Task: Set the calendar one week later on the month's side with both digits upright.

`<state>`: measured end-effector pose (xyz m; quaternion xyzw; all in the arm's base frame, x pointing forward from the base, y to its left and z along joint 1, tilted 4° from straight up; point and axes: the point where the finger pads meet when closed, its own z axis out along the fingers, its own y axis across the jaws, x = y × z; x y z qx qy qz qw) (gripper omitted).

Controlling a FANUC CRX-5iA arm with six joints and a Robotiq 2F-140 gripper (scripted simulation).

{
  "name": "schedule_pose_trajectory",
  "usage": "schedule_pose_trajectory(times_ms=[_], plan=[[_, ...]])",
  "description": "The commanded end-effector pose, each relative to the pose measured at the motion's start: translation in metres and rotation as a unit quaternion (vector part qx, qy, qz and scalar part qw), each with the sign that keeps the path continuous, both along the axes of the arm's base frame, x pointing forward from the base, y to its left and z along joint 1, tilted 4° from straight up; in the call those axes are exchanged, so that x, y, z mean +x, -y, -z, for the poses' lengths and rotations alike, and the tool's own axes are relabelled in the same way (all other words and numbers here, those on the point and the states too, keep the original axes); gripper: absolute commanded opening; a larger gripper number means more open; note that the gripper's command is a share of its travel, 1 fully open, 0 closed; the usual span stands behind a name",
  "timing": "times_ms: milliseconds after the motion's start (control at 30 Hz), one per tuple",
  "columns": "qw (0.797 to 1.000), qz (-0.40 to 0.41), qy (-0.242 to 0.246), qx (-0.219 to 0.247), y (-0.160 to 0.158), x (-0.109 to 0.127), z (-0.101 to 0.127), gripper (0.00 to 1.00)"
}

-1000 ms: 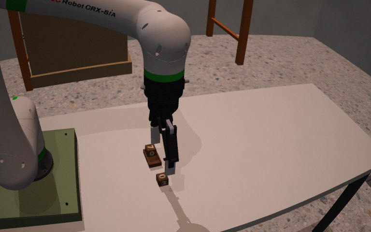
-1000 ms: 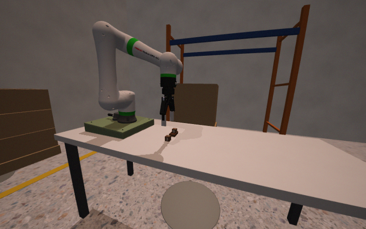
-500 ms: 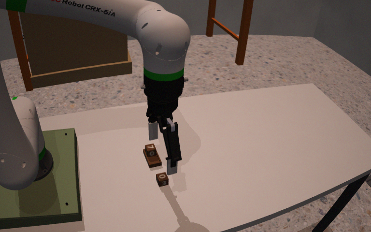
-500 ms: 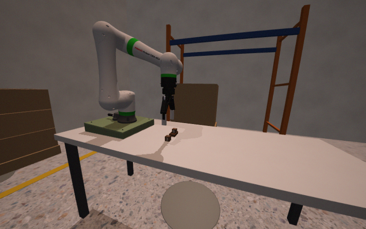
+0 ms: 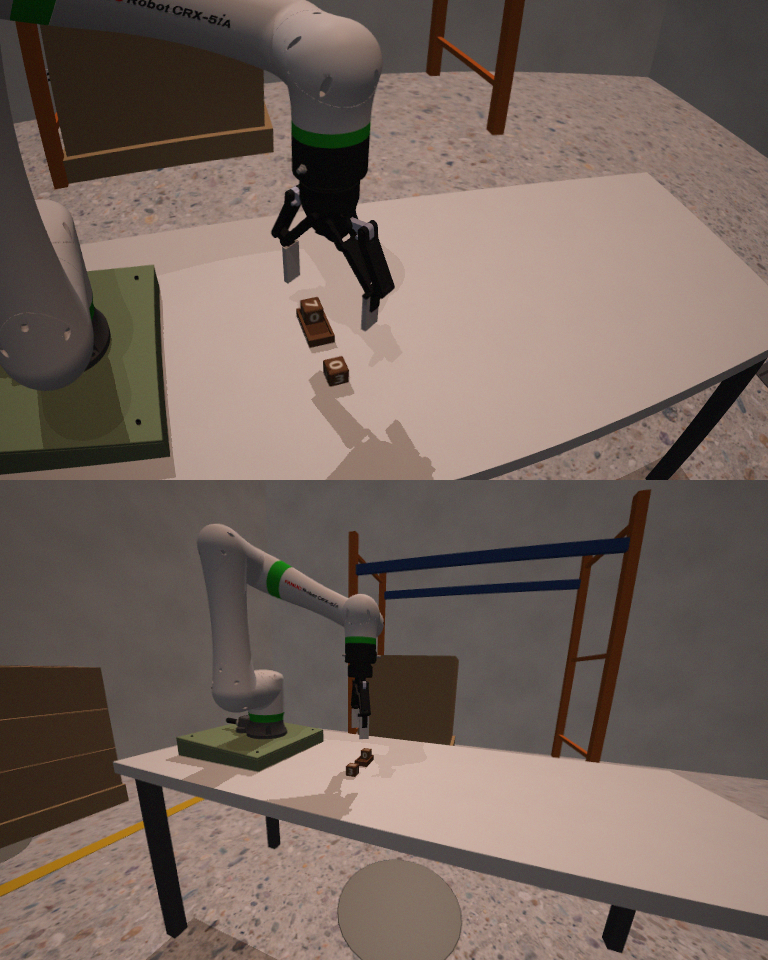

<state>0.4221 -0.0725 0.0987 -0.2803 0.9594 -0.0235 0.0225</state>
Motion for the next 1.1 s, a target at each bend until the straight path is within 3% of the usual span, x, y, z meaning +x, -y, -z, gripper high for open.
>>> schedule_pose_trajectory(times_ms=[0,133,167,467,633,700,800,933,967,1067], plan=[[0.996,-0.087,-0.003,-0.001,-0.014,0.0,0.0,1.0],[0.993,-0.12,-0.004,-0.003,-0.019,0.0,0.0,1.0],[0.985,-0.172,-0.005,-0.006,-0.028,0.0,0.0,1.0],[0.952,-0.306,-0.009,-0.014,-0.05,-0.002,0.001,1.0],[0.916,-0.399,-0.012,-0.019,-0.066,-0.004,0.001,1.0],[0.916,-0.399,-0.012,-0.019,-0.066,-0.004,0.001,1.0],[0.882,-0.471,-0.014,-0.023,-0.079,-0.005,0.001,1.0],[0.871,-0.49,-0.014,-0.025,-0.082,-0.006,0.001,1.0],[0.871,-0.49,-0.014,-0.025,-0.082,-0.006,0.001,0.29],[0.871,-0.49,-0.014,-0.025,-0.082,-0.006,0.001,0.29]])
